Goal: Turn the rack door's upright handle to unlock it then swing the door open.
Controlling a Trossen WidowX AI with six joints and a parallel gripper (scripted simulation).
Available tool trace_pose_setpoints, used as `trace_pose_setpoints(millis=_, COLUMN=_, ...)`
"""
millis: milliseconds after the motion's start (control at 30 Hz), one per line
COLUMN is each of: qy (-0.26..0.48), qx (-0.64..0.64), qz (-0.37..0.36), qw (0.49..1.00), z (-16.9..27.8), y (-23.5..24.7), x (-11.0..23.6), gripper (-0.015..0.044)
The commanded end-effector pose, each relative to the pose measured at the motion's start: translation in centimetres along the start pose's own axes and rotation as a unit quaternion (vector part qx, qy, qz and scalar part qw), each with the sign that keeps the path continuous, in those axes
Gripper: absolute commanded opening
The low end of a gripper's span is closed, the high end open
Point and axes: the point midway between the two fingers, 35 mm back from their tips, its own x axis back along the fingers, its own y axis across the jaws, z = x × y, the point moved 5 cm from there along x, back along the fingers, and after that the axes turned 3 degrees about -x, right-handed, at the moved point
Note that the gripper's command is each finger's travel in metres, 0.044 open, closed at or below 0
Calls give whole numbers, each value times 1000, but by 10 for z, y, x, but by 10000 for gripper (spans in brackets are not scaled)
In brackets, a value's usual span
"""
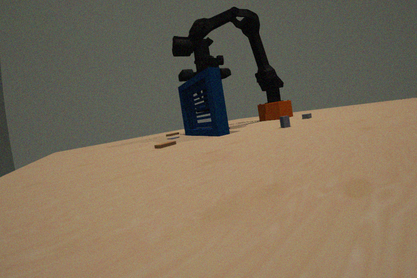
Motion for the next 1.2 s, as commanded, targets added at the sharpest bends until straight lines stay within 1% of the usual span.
trace_pose_setpoints(millis=0, qy=-2, qx=103, qz=1, qw=995, z=-1, y=-1, x=-1, gripper=287)
trace_pose_setpoints(millis=100, qy=-2, qx=160, qz=1, qw=987, z=-1, y=-1, x=-1, gripper=287)
trace_pose_setpoints(millis=333, qy=-2, qx=164, qz=1, qw=986, z=-1, y=-1, x=-1, gripper=287)
trace_pose_setpoints(millis=1167, qy=-2, qx=164, qz=1, qw=986, z=-1, y=-1, x=-1, gripper=120)
